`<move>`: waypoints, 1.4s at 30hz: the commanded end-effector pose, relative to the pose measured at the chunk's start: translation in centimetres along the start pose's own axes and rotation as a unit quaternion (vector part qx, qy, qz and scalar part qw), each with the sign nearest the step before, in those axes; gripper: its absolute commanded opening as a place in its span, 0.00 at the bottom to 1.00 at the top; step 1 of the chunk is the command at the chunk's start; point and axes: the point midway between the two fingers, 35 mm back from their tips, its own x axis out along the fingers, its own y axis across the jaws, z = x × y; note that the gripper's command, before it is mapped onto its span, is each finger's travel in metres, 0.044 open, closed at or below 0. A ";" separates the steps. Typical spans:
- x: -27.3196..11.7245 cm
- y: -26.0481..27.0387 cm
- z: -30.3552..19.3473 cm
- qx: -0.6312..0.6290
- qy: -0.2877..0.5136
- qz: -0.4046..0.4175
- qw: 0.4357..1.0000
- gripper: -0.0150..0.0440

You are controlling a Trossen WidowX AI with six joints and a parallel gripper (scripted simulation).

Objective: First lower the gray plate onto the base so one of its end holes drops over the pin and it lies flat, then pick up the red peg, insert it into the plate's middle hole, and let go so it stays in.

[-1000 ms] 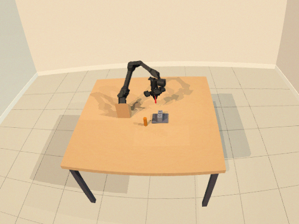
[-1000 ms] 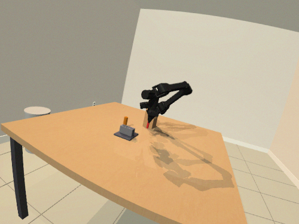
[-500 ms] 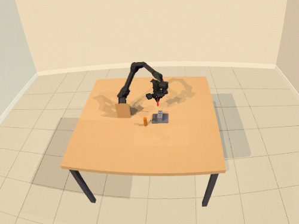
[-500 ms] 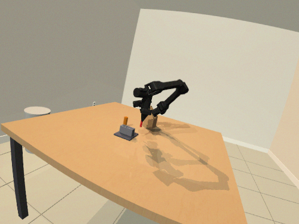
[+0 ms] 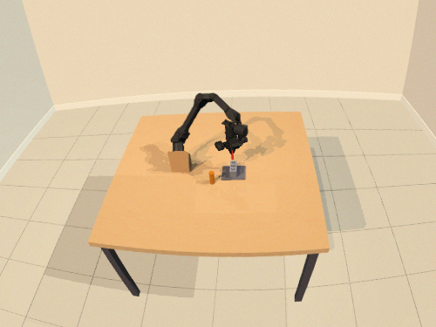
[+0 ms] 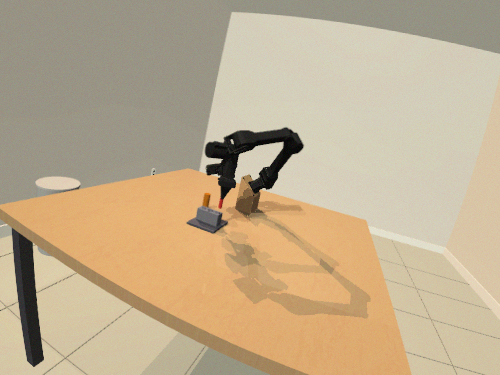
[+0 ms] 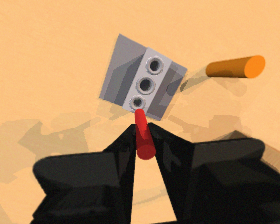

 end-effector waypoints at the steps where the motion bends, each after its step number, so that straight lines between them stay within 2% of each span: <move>1: 0.2 -0.5 1.5 0.002 0.003 -0.003 1.000 0.25; 8: 0.5 -1.2 3.6 0.003 0.006 -0.002 1.000 0.25; 42: 0.6 -1.1 3.6 0.003 0.007 -0.001 1.000 0.25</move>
